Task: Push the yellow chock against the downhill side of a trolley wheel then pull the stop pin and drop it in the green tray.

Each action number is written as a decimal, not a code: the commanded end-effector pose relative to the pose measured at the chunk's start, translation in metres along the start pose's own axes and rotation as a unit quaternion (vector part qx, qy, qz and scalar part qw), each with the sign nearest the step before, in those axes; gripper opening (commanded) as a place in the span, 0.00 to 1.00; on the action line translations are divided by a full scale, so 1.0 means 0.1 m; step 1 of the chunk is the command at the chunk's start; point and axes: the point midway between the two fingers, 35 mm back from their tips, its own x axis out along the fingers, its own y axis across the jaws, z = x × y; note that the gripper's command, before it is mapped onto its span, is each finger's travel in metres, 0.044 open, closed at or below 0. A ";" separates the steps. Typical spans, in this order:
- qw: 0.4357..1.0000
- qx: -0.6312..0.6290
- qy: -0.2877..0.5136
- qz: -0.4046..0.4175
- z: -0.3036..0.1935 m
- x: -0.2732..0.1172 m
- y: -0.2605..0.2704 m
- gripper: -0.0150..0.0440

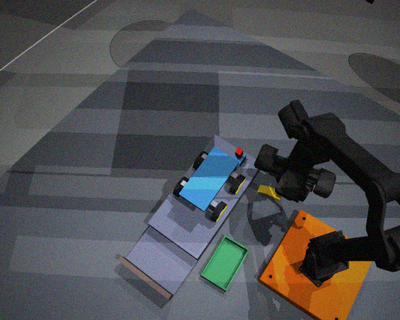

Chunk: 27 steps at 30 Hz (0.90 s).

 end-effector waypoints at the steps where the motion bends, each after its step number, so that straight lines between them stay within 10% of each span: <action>1: 1.000 0.002 -0.001 -0.001 0.00 0.04 0.00 0.58; 27: 1.000 0.002 -0.001 -0.001 0.00 0.37 -0.01 0.58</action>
